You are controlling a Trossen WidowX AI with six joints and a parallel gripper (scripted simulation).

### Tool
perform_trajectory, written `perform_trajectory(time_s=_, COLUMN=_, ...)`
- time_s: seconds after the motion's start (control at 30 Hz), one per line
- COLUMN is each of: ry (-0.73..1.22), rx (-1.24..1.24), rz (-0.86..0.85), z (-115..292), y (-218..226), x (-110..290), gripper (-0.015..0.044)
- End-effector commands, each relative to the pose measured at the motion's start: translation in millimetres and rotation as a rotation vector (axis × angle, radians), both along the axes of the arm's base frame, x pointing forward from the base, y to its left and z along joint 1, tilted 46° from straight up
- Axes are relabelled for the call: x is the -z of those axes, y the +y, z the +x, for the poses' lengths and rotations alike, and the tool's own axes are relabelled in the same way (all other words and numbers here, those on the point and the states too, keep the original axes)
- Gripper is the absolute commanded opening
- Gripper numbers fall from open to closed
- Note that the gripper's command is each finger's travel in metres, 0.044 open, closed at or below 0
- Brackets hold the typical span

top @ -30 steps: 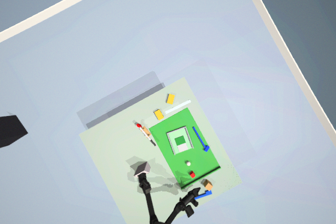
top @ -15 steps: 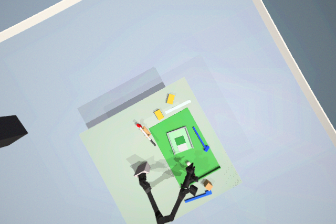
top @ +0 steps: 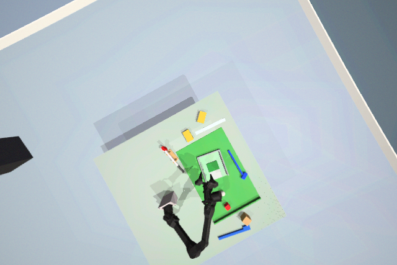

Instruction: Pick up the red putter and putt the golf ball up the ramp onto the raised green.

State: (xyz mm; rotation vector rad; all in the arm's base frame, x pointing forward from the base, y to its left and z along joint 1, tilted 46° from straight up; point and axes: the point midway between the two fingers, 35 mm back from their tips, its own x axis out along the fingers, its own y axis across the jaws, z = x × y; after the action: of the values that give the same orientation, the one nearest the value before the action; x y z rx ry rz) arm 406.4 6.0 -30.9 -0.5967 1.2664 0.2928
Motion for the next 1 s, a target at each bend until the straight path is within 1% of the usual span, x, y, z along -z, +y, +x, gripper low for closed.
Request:
perform_trajectory(time_s=0.0, ry=0.185, rx=-0.208, rz=-0.102, z=-39.2, y=38.1, x=36.0, gripper=0.044)
perform_trajectory(time_s=0.13, ry=0.366, rx=-0.449, rz=-0.222, z=-83.7, y=70.3, x=64.5, gripper=0.044)
perform_trajectory(time_s=0.2, ry=0.478, rx=-0.61, rz=-0.298, z=-109.7, y=84.1, x=79.2, gripper=0.044)
perform_trajectory(time_s=0.27, ry=0.603, rx=-0.791, rz=-0.386, z=-138.9, y=94.9, x=92.5, gripper=0.044)
perform_trajectory(time_s=0.33, ry=0.684, rx=-0.907, rz=-0.446, z=-157.3, y=99.4, x=99.4, gripper=0.044)
perform_trajectory(time_s=0.53, ry=0.694, rx=-0.921, rz=-0.453, z=-161.0, y=102.1, x=102.2, gripper=0.044)
perform_trajectory(time_s=0.7, ry=0.694, rx=-0.921, rz=-0.454, z=-162.8, y=86.8, x=117.3, gripper=0.044)
perform_trajectory(time_s=0.87, ry=0.694, rx=-0.921, rz=-0.454, z=-163.7, y=84.0, x=120.0, gripper=0.044)
perform_trajectory(time_s=0.97, ry=0.695, rx=-0.921, rz=-0.455, z=-164.8, y=74.2, x=129.6, gripper=0.044)
